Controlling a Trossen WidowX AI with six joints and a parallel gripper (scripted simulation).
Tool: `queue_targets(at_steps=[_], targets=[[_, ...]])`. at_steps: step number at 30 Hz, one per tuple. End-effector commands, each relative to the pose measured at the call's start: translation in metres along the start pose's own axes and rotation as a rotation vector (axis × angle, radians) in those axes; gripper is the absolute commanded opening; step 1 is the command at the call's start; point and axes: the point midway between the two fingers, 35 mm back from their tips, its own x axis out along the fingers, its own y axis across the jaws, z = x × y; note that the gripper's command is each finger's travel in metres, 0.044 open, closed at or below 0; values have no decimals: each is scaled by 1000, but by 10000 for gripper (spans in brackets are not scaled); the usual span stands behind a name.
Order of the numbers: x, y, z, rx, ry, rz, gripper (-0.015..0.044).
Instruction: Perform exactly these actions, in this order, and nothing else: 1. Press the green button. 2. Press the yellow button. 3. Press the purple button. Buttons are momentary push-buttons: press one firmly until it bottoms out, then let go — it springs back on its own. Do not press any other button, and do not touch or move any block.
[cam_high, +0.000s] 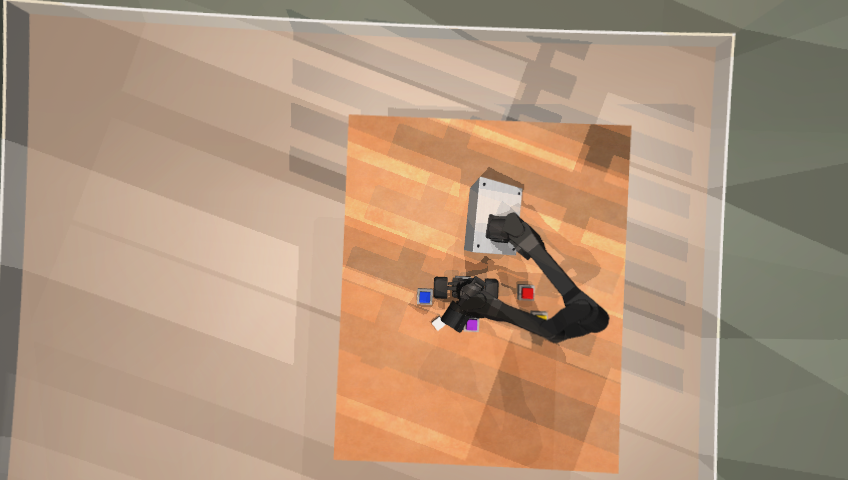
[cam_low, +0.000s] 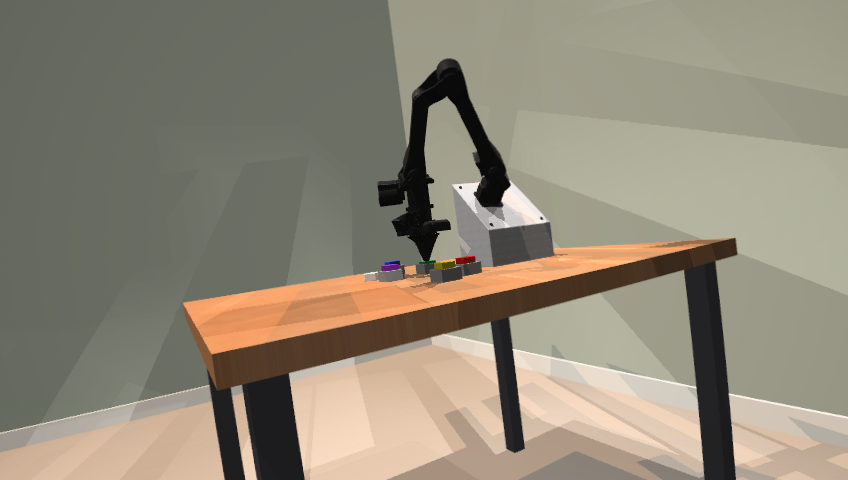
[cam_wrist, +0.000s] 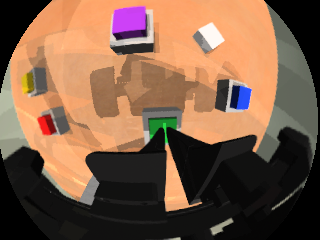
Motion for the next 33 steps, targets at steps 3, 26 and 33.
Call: queue_targets(at_steps=[3, 26, 33], targets=[[-7, 0, 0, 1, 0, 0, 20], [-99, 19, 24, -48, 33, -56, 20], [-101, 77, 73, -49, 18, -95, 20]])
